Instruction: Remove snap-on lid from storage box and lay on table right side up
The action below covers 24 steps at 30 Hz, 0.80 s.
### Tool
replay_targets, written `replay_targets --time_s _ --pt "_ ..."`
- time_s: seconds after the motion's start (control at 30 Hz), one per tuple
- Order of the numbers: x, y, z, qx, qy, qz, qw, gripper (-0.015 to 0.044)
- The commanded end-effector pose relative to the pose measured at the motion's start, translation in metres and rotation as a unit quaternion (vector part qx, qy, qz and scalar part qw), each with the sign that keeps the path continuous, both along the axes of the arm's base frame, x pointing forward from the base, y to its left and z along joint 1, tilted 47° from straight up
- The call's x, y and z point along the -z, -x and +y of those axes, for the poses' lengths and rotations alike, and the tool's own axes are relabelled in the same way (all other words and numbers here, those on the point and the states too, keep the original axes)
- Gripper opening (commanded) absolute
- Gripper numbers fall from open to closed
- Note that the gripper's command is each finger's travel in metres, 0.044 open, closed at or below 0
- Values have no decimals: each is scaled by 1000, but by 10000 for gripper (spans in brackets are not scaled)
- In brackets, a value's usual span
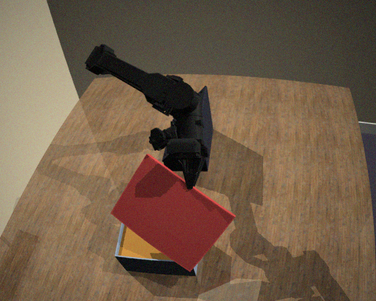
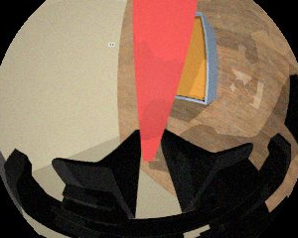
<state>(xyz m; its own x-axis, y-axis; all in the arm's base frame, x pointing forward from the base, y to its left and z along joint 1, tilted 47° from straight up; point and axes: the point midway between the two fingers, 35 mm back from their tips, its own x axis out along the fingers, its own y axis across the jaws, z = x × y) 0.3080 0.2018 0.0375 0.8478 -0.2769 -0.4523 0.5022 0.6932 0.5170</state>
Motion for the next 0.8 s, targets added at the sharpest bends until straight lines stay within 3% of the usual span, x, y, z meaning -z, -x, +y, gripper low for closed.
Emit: replay_targets --time_s 0.0,0.77 --pt "7 2 8 -1 -2 -1 1000 0" --pt "40 9 39 -1 -3 -1 1000 0"
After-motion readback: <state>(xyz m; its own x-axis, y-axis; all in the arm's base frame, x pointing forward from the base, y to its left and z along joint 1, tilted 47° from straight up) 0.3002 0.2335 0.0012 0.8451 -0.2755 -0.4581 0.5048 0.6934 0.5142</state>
